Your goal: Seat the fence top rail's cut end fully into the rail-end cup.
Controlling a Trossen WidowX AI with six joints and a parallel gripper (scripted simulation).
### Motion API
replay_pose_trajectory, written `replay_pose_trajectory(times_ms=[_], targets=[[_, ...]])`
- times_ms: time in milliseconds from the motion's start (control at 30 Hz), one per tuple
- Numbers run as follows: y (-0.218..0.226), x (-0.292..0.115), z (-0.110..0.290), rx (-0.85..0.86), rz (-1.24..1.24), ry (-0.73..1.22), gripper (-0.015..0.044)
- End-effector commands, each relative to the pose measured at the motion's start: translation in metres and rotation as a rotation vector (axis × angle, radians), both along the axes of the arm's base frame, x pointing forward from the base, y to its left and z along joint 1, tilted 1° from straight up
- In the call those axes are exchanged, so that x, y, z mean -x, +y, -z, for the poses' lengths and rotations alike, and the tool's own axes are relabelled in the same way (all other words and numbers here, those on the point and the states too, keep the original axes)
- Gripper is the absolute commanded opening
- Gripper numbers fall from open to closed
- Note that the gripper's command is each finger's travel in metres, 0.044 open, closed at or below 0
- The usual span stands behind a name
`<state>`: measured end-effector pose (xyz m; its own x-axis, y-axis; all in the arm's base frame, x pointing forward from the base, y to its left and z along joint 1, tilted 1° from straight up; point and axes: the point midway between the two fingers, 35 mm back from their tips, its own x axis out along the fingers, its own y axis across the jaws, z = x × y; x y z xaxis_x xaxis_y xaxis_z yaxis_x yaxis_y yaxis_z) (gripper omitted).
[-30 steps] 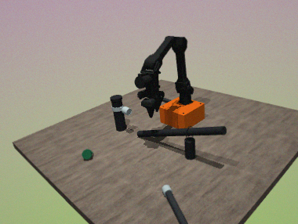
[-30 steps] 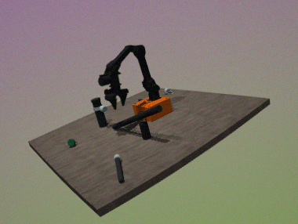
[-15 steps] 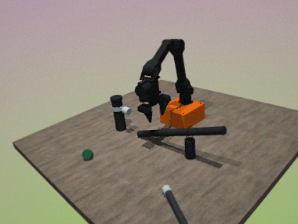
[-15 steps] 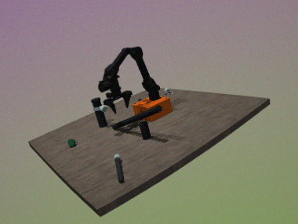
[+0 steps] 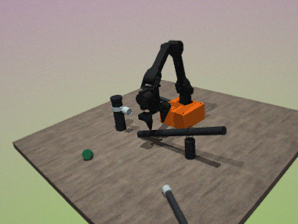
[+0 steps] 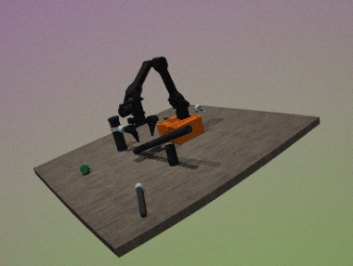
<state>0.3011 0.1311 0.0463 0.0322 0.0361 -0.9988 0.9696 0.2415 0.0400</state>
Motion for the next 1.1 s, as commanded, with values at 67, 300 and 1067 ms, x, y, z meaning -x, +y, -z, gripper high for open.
replay_pose_trajectory(times_ms=[67,300,1067], targets=[[-0.001,0.001,0.009,0.005,0.004,0.002,0.0440],[0.000,0.000,0.020,0.005,0.004,0.002,0.0440],[0.001,-0.001,0.057,0.006,0.004,0.002,0.0440]])
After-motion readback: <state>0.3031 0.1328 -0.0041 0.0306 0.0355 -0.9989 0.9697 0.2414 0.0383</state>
